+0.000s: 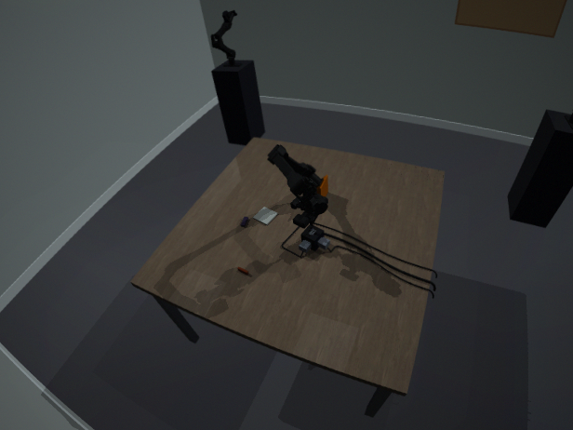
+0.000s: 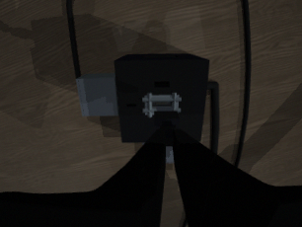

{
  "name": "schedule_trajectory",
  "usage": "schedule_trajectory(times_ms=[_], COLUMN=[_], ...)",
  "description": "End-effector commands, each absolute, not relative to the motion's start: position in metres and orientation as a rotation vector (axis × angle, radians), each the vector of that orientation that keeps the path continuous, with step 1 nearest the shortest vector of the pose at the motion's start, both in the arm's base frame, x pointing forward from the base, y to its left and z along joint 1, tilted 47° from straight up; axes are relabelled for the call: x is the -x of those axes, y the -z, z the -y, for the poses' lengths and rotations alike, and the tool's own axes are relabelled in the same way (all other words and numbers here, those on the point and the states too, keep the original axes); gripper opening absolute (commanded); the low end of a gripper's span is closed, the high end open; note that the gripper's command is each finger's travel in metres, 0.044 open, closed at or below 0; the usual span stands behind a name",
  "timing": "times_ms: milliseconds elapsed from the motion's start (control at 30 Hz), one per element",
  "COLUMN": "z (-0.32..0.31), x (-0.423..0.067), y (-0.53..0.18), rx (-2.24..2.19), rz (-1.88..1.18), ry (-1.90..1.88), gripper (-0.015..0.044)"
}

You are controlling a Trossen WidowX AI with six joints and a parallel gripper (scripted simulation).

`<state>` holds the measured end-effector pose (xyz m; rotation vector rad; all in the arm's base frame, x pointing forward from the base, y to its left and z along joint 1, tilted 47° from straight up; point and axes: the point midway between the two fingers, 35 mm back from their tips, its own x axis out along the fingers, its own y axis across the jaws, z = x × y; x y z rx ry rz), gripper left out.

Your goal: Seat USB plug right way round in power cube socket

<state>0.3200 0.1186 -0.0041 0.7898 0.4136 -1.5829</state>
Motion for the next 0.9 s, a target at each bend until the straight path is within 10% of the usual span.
schedule_trajectory(times_ms=[0, 867], z=[-0.1183, -0.1166], x=[-0.3205, -0.3209], y=[0.0045, 0.0073], rx=[-0.787, -0.789], rz=[-0.414, -0.413], ry=[1.579, 1.579], gripper=[0.0, 0.0])
